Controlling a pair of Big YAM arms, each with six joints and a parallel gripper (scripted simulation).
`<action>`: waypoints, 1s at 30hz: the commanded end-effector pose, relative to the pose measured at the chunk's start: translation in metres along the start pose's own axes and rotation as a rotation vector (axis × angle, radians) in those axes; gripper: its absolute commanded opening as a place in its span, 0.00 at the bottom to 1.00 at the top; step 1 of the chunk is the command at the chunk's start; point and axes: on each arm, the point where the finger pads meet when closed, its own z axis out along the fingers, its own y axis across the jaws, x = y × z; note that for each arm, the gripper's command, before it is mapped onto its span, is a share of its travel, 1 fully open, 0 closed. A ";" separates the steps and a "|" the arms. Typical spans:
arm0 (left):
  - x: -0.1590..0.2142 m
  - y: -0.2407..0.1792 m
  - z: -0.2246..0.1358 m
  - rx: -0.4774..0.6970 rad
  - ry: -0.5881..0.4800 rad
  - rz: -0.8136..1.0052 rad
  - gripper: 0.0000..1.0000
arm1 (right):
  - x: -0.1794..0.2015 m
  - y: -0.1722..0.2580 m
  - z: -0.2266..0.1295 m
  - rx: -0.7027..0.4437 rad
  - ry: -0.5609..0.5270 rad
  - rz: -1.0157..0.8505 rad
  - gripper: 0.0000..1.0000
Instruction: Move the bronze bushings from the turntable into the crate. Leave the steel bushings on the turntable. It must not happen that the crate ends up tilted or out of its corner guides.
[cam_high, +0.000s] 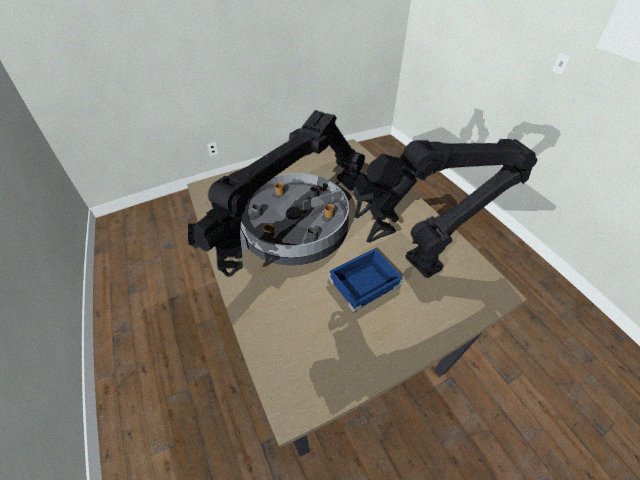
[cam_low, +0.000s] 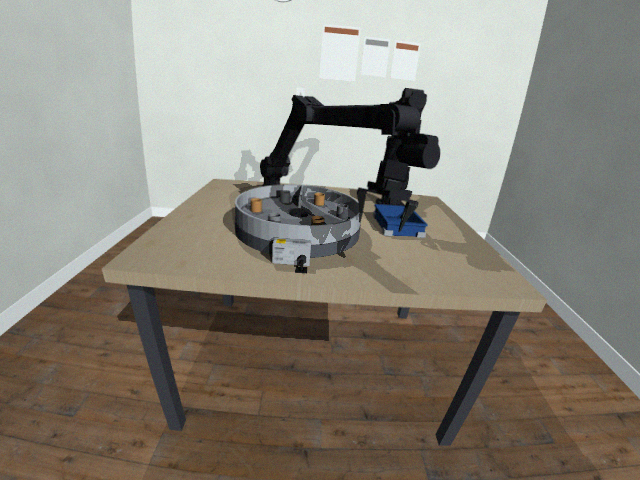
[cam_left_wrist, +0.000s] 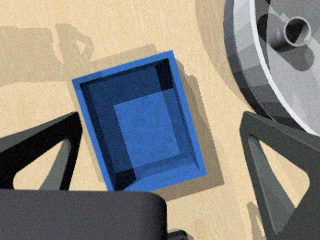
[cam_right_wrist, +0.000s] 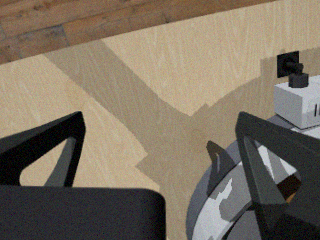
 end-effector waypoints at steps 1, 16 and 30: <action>-0.004 0.000 -0.003 0.001 -0.013 0.002 1.00 | -0.006 0.001 -0.015 -0.020 -0.024 0.008 1.00; -0.004 0.000 -0.003 0.001 -0.013 0.002 1.00 | -0.006 0.001 -0.015 -0.020 -0.024 0.008 1.00; -0.027 0.031 -0.006 -0.061 -0.078 -0.083 1.00 | 0.013 -0.052 -0.077 -0.042 -0.009 -0.236 1.00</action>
